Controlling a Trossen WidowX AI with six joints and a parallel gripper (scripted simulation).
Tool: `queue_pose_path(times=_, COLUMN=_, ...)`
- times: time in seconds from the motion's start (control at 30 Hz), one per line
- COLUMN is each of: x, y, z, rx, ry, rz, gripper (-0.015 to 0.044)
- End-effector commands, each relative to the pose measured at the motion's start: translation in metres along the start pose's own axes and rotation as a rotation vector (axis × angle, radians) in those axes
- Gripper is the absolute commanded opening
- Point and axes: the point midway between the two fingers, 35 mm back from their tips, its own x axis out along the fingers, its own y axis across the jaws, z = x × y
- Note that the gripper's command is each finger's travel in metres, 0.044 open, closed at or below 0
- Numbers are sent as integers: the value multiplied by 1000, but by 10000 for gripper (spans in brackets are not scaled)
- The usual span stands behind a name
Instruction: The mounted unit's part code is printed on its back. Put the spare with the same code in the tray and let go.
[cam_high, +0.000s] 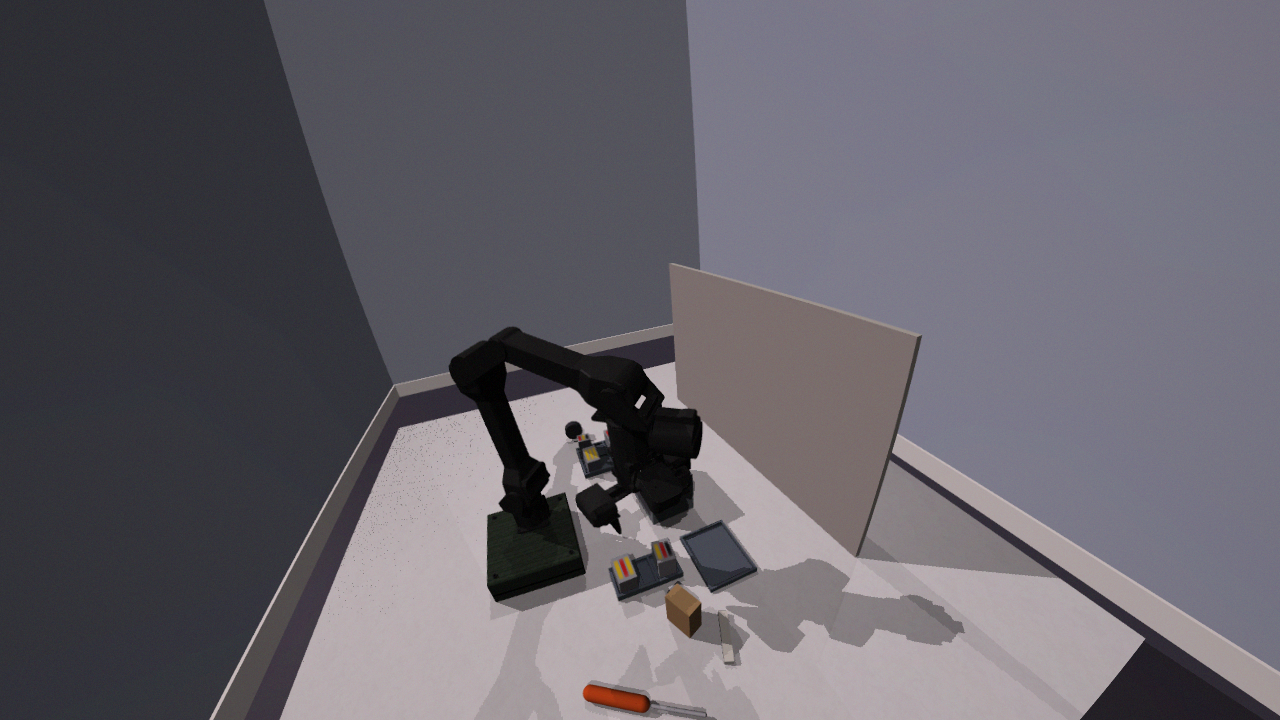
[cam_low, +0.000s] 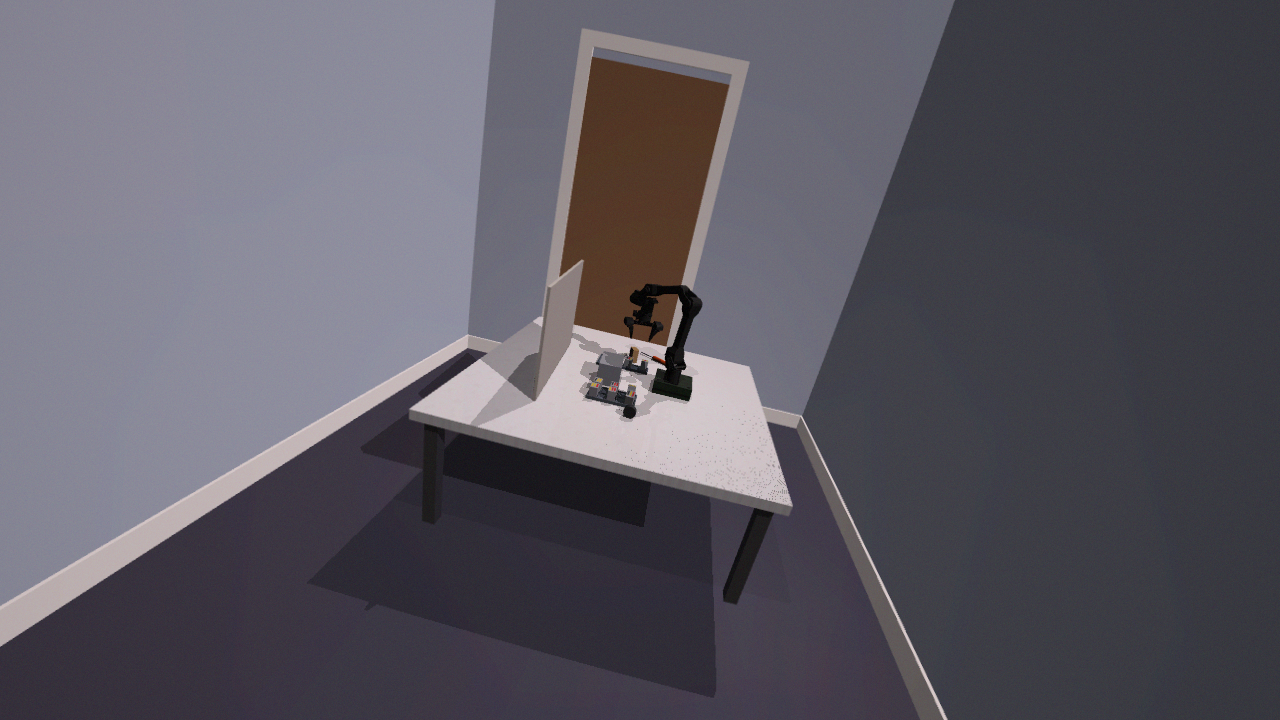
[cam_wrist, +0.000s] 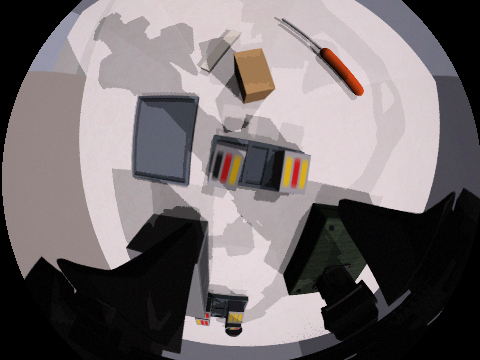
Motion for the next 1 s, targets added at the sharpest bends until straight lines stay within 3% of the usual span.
queue_pose_path(times=0.0, x=18, y=-43, z=-8, rx=258, ry=7, rz=-14, gripper=440)
queue_pose_path(times=0.27, x=19, y=-45, z=-8, rx=272, ry=7, rz=-15, gripper=440)
queue_pose_path(times=0.47, x=53, y=-45, z=-8, rx=272, ry=7, rz=-15, gripper=300)
queue_pose_path(times=0.97, x=60, y=-46, z=-9, rx=272, ry=7, rz=-15, gripper=300)
